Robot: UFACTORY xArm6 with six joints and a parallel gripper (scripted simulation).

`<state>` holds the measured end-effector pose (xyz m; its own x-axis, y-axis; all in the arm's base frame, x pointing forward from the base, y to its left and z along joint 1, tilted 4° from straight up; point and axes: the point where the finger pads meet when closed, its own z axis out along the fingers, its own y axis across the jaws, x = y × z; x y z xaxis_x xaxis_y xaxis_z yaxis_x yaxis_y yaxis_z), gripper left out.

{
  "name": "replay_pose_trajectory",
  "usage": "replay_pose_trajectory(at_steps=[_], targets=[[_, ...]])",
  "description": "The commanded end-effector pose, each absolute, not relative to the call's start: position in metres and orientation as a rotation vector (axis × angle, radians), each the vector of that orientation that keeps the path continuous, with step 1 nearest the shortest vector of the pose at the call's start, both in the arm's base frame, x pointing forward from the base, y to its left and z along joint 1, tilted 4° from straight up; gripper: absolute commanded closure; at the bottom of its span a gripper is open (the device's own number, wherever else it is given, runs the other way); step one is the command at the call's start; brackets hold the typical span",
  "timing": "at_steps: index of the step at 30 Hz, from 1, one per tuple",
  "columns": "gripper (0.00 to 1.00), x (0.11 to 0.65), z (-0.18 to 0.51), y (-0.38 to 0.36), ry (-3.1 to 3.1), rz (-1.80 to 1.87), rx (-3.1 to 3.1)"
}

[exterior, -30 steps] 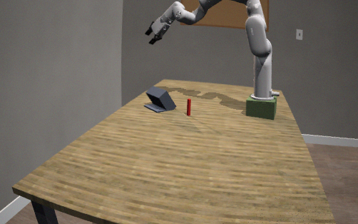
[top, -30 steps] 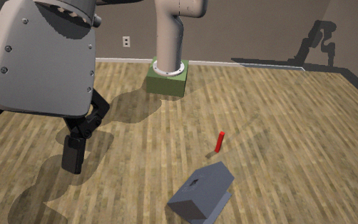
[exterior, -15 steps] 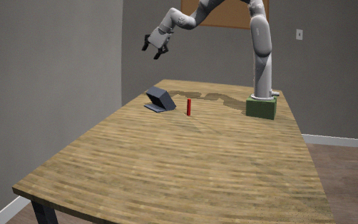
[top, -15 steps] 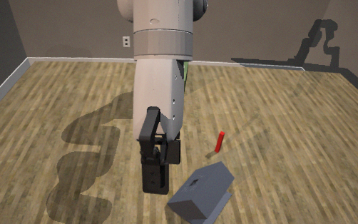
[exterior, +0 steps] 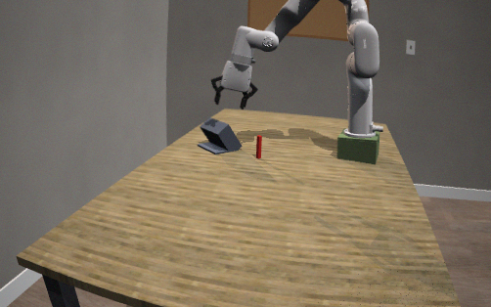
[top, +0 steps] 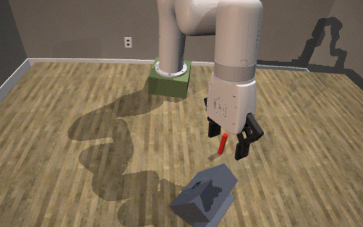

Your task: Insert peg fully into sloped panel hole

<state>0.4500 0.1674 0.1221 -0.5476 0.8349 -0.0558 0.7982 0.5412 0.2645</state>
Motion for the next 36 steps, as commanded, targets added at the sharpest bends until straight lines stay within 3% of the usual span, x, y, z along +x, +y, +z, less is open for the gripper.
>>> replay_pose_trajectory(at_steps=[1,10,36], targets=[[0.0,0.407,0.101,0.182,2.755,0.208,1.178],[0.0,0.332,0.068,0.193,2.969,0.027,0.786],[0.0,0.335,0.034,0.193,2.969,0.026,0.786]])
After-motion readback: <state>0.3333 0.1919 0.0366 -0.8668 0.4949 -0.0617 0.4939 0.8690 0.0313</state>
